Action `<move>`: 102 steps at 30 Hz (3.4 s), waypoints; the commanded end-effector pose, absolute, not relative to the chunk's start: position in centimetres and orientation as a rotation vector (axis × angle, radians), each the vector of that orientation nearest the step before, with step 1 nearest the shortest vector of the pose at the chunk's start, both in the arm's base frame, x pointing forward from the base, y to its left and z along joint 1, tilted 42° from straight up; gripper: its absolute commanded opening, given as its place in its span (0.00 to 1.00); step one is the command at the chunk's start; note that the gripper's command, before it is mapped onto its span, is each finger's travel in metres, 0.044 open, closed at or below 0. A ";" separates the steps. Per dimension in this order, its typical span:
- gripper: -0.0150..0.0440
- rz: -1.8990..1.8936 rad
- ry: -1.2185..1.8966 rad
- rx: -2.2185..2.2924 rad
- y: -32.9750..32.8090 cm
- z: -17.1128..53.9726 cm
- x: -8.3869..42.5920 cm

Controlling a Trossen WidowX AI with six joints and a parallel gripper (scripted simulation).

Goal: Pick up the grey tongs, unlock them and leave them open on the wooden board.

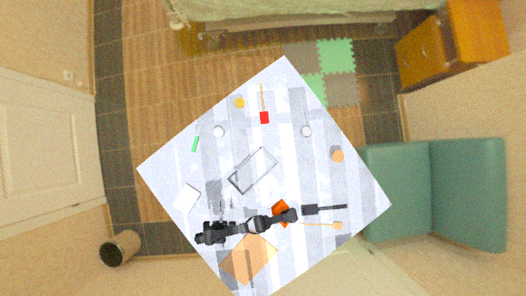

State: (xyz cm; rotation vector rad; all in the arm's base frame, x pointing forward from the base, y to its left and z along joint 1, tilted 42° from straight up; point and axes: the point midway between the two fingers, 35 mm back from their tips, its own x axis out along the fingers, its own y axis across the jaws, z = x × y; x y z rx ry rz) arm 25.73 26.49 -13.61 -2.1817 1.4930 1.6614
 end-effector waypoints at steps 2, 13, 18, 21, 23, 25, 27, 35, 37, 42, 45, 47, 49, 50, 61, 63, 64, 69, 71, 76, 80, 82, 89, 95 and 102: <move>0.00 1.637 1.479 -2.165 27.6 -13.4 25.1; 0.00 1.512 1.491 -2.091 31.9 -14.7 18.3; 0.00 1.448 1.513 -2.044 33.6 -15.3 14.7; 0.00 1.408 1.527 -2.014 34.4 -15.6 12.4; 0.00 1.382 1.538 -1.994 34.9 -15.8 10.8; 0.00 1.354 1.548 -1.976 35.3 -16.0 9.4; 0.00 1.327 1.558 -1.959 35.6 -16.2 7.8; 0.00 1.220 1.608 -1.885 36.4 -16.8 1.6; 0.00 1.192 1.621 -1.868 36.5 -17.0 0.0; 0.00 1.120 1.655 -1.827 36.3 -17.3 -3.9; 0.00 1.074 1.675 -1.803 36.0 -17.5 -6.3; 0.00 1.042 1.688 -1.788 35.8 -17.7 -7.8; 0.00 1.010 1.701 -1.774 35.4 -17.8 -9.4; 0.00 0.993 1.707 -1.767 35.2 -17.8 -10.2; 0.00 0.951 1.722 -1.750 34.7 -18.0 -12.0; 0.00 0.953 1.720 -1.749 34.7 -18.0 -12.0; 0.00 0.956 1.717 -1.746 34.8 -18.0 -12.0; 0.00 0.993 1.675 -1.714 35.1 -18.5 -12.1; 0.00 1.011 1.654 -1.698 35.3 -18.7 -12.1; 0.00 1.056 1.601 -1.654 35.8 -19.1 -12.2; 0.00 1.087 1.562 -1.617 36.1 -19.4 -12.3; 0.00 1.103 1.541 -1.599 36.2 -19.5 -12.3; 0.00 1.157 1.473 -1.530 36.7 -19.8 -12.4; 0.00 1.203 1.414 -1.471 37.0 -19.9 -12.4; 0.00 1.253 1.345 -1.399 37.3 -19.8 -12.5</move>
